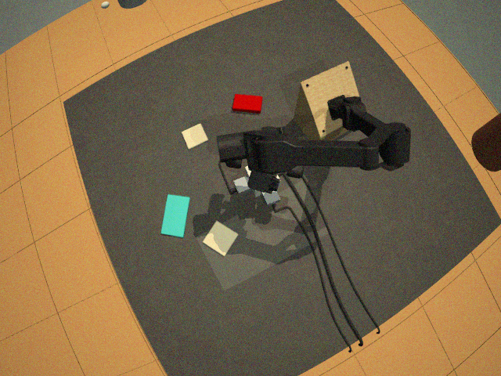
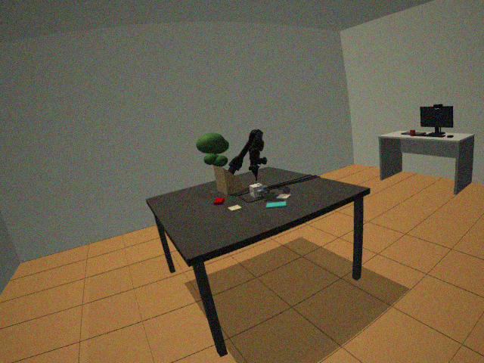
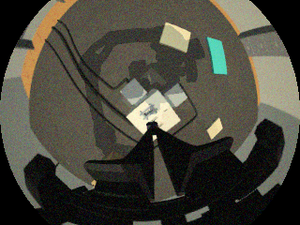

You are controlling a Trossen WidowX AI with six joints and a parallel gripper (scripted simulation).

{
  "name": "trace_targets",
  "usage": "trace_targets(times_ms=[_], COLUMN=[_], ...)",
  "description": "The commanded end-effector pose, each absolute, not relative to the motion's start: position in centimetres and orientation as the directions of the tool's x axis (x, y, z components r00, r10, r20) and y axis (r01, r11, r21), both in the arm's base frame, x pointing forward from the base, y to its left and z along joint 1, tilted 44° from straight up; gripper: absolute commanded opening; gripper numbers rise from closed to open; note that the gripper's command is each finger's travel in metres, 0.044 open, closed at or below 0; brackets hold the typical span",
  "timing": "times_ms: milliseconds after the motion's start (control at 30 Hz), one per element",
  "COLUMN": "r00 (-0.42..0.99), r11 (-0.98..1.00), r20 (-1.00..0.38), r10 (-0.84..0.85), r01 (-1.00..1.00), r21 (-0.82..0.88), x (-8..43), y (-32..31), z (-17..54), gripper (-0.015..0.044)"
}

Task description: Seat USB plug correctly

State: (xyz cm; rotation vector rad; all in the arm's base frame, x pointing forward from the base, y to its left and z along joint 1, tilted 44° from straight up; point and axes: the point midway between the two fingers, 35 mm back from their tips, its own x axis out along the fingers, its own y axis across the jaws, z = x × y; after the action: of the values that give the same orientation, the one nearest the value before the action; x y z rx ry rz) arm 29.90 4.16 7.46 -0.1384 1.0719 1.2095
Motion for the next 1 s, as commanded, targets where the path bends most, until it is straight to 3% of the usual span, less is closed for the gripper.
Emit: trace_targets(times_ms=[0,600,967], r00=[-0.043,-0.043,-0.043], r11=[0.33,0.002,-0.011], r20=[-0.727,-0.727,-0.727], r10=[0.685,0.685,0.685], r01=[-0.872,-0.998,-0.999], r21=[0.363,0.062,0.049], x=[29.9,29.9,29.9], y=[4.15,4.15,4.15], z=[7.45,7.45,7.45], gripper=[0.0,0.0,0.0])
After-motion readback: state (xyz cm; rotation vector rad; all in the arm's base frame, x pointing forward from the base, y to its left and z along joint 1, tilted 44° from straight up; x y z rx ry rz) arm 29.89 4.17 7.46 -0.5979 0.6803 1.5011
